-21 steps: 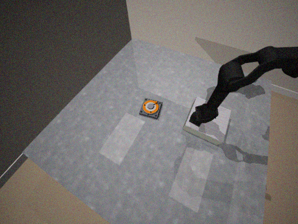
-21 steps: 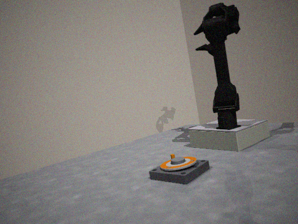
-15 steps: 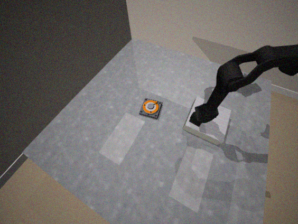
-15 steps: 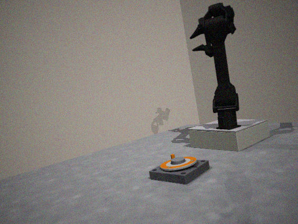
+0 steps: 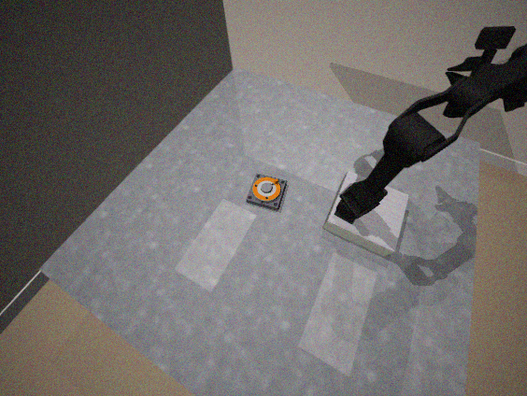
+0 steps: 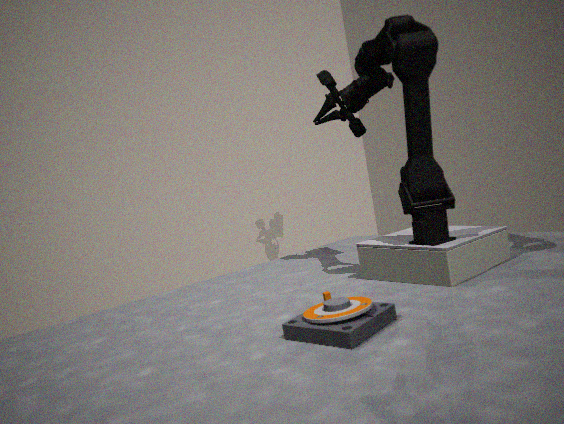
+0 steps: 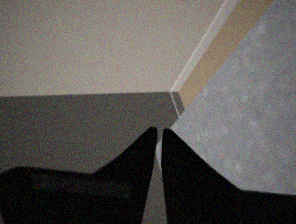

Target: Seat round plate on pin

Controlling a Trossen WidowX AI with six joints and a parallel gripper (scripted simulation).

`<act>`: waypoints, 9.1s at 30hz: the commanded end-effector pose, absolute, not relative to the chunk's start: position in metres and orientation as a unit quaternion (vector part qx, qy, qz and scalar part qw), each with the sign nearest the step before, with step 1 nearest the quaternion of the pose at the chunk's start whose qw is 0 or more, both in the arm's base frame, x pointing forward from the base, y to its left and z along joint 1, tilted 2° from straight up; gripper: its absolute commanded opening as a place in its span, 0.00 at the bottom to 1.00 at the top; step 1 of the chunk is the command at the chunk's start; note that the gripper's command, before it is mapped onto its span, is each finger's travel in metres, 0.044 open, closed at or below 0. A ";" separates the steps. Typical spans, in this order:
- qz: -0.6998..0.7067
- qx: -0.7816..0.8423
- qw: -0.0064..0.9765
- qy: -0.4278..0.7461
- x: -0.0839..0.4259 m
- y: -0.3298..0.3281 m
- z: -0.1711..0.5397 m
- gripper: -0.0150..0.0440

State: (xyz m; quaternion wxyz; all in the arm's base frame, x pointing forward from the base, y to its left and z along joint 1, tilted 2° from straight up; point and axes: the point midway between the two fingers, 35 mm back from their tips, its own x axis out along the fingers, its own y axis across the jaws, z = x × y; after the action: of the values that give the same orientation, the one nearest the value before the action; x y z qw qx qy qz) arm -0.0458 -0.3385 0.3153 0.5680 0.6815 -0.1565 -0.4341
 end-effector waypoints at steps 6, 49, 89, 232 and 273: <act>-0.410 0.663 0.626 0.022 0.053 -0.342 0.261 0.25; 0.035 -0.005 0.715 0.698 0.298 -0.008 0.055 0.25; 0.046 -0.023 0.711 0.702 0.277 0.001 0.003 0.25; 0.048 -0.021 0.709 0.703 0.239 0.051 0.004 0.25; 0.048 -0.021 0.709 0.703 0.239 0.053 0.004 0.25</act>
State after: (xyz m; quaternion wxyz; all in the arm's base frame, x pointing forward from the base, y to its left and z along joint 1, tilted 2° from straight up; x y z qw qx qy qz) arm 0.2412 0.0450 0.0044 0.7119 -0.0271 0.7009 0.0353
